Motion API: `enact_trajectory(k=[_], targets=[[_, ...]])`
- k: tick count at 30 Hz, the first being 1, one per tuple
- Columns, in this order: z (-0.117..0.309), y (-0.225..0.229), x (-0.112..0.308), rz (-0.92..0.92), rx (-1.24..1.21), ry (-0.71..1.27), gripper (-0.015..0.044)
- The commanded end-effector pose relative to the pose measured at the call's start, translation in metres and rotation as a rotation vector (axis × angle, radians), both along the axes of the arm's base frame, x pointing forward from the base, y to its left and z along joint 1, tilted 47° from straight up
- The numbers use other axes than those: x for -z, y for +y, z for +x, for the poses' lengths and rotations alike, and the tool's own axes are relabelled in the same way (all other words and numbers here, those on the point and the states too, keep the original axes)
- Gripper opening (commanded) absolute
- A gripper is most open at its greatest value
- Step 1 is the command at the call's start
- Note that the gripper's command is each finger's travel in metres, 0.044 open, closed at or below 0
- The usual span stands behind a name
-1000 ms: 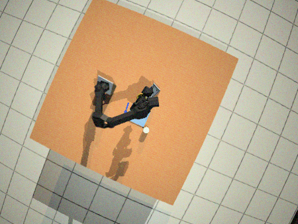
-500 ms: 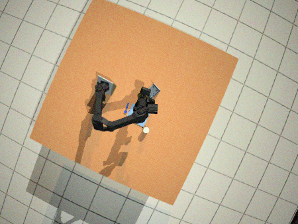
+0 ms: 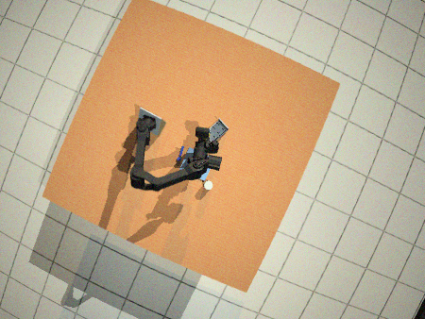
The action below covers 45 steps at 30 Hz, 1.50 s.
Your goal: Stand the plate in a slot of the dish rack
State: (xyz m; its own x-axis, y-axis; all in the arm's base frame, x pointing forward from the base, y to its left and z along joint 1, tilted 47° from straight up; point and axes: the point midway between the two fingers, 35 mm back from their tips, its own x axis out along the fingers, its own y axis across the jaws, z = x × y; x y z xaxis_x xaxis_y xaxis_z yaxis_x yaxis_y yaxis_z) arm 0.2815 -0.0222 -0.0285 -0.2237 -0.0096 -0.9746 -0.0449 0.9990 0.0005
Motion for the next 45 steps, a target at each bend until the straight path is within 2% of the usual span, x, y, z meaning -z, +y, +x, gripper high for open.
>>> enact_trajectory(k=[1,24,35,45], targets=[[-0.003,-0.003,0.005,0.09,-0.075,-0.037,0.0],[-0.004,-0.023,0.019,0.389,-0.488,-0.382,0.0],[-0.005,-0.033,0.018,0.425,-0.709,-0.606,0.0],[-0.008,-0.044,0.014,0.384,-0.921,-0.817,0.0]])
